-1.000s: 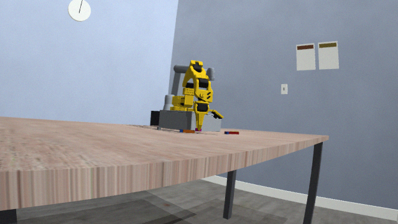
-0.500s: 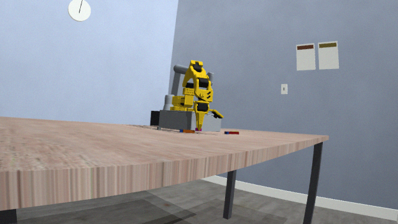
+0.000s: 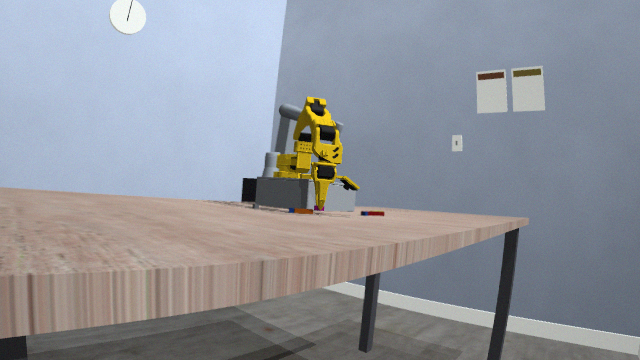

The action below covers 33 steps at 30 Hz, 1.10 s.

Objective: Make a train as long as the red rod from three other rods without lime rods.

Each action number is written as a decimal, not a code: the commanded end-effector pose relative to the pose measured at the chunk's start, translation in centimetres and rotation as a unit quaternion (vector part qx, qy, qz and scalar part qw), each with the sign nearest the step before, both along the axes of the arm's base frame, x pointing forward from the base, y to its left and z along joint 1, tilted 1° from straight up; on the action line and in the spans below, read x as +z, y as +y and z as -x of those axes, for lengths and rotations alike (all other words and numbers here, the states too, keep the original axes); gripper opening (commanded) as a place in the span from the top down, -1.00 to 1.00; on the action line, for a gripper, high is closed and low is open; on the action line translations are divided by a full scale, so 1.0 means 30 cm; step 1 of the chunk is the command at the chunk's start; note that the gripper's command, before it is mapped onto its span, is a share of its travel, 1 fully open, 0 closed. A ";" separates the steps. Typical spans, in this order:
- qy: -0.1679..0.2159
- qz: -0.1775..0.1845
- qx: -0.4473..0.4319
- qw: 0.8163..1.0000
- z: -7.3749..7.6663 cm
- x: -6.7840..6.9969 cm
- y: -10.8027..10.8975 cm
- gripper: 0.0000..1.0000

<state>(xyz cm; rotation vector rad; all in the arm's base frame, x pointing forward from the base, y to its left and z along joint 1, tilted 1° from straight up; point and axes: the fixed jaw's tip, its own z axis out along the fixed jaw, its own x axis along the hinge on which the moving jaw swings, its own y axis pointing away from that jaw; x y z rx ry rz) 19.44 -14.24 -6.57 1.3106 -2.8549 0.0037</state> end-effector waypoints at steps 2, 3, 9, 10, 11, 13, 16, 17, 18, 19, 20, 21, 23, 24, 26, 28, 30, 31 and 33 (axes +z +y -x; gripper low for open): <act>0.008 -0.007 -0.005 1.000 0.010 -0.011 0.007 1.00; 0.008 -0.007 -0.004 1.000 0.010 -0.011 0.007 1.00; 0.008 -0.007 -0.004 1.000 0.010 -0.011 0.008 1.00; 0.008 -0.007 -0.004 1.000 0.010 -0.011 0.008 1.00; 0.008 -0.007 -0.004 1.000 0.011 -0.011 0.008 1.00; 0.008 -0.007 -0.004 1.000 0.011 -0.011 0.008 1.00; 0.008 -0.007 -0.004 1.000 0.011 -0.011 0.009 1.00; 0.008 -0.007 -0.004 1.000 0.011 -0.011 0.009 1.00; 0.008 -0.007 -0.004 1.000 0.011 -0.011 0.009 1.00; 0.008 -0.007 -0.004 1.000 0.011 -0.011 0.009 1.00; 0.008 -0.007 -0.004 1.000 0.011 -0.011 0.009 1.00; 0.008 -0.007 -0.004 1.000 0.011 -0.011 0.009 1.00; 0.008 -0.007 -0.003 1.000 0.011 -0.011 0.009 1.00; 0.008 -0.007 -0.003 1.000 0.011 -0.011 0.009 1.00; 0.008 -0.007 -0.003 1.000 0.011 -0.011 0.009 1.00; 0.011 -0.009 -0.001 1.000 0.013 -0.010 0.016 1.00; 0.011 -0.009 -0.001 1.000 0.013 -0.010 0.016 1.00; 0.011 -0.009 -0.001 1.000 0.013 -0.010 0.016 1.00; 0.011 -0.009 -0.001 1.000 0.013 -0.010 0.016 1.00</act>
